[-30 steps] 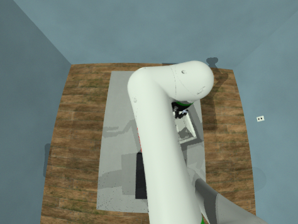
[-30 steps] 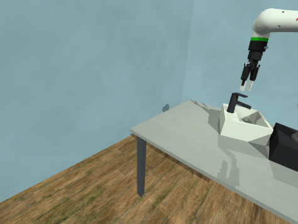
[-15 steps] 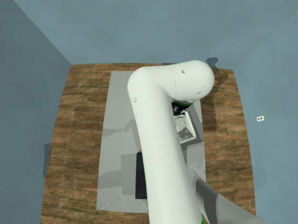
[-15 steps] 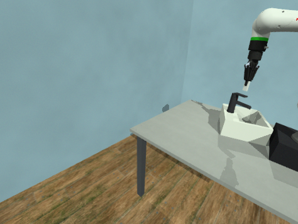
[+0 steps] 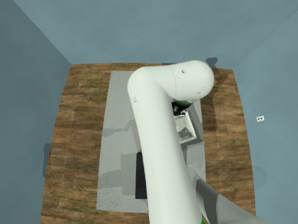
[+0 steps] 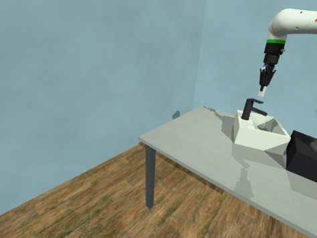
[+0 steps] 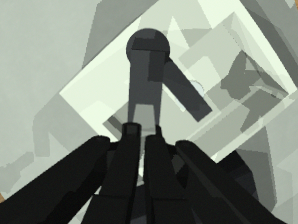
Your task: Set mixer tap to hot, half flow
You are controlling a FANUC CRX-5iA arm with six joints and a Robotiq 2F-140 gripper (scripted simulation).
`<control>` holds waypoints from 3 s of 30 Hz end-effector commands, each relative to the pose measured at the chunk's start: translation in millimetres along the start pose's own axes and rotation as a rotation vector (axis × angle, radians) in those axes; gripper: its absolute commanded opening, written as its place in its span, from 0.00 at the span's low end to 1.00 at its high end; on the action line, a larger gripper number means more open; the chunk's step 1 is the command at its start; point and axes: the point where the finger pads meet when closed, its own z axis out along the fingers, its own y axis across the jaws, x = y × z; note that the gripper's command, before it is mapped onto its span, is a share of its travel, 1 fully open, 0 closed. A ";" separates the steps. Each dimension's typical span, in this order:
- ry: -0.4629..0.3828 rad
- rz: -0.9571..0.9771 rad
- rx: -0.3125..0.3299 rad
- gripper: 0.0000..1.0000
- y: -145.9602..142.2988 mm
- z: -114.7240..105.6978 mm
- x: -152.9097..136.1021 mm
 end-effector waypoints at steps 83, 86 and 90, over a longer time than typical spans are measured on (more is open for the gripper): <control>-0.033 2.980 0.001 0.43 0.7 -33.4 0.6; -0.007 3.114 0.000 0.43 0.7 -33.4 0.6; 0.000 3.140 0.001 0.43 0.7 -33.4 0.6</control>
